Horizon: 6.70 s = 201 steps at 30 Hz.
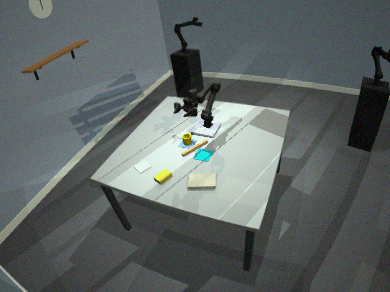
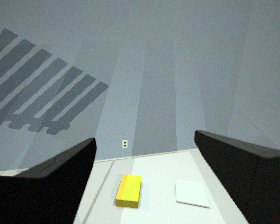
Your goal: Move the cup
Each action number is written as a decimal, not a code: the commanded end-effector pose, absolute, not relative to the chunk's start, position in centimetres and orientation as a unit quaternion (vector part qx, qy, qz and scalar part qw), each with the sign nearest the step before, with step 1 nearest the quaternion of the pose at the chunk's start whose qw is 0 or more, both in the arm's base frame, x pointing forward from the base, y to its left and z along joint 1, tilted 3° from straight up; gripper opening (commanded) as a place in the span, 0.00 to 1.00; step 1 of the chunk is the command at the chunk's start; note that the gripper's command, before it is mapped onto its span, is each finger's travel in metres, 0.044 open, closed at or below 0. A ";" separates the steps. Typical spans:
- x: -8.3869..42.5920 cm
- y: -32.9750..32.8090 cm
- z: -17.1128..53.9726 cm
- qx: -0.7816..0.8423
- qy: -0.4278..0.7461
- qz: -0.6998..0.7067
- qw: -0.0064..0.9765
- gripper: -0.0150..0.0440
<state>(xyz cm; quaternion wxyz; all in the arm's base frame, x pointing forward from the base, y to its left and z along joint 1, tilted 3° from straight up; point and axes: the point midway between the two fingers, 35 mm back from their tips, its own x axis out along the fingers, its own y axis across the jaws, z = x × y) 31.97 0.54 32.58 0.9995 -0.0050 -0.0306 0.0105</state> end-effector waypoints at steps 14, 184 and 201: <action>29.0 -3.2 13.8 -0.377 0.467 0.216 0.770 0.54; 23.9 2.4 9.9 -0.399 0.556 0.423 0.594 0.25; 24.8 5.5 10.2 -0.398 0.555 0.423 0.595 0.25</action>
